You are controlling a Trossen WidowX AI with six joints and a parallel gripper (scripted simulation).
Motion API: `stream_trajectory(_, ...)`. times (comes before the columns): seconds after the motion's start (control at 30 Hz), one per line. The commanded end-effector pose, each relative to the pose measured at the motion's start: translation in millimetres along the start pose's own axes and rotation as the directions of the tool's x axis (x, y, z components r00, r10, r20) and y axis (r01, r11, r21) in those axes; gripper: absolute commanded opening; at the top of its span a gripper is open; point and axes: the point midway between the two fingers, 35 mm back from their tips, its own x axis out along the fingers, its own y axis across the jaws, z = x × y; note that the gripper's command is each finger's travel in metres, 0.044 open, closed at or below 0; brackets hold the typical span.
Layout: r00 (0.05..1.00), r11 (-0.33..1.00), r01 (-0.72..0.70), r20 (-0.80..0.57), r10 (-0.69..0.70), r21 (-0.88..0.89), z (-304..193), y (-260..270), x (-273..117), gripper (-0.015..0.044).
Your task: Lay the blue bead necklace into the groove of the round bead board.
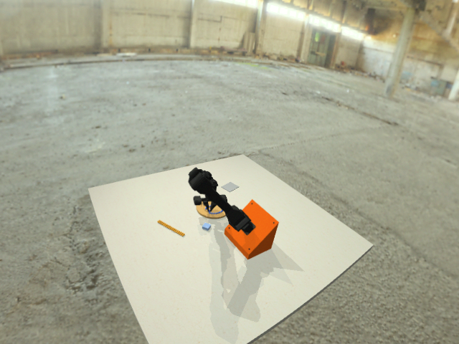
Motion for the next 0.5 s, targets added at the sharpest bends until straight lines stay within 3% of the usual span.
stream_trajectory(0.0,1.0,1.0,0.0,0.001,0.0,-0.001,0.2,0.2,-0.3,0.0)
stream_trajectory(0.47,1.0,1.0,-0.001,-0.002,0.001,0.002,-0.4,0.0,-2.1,0.0)
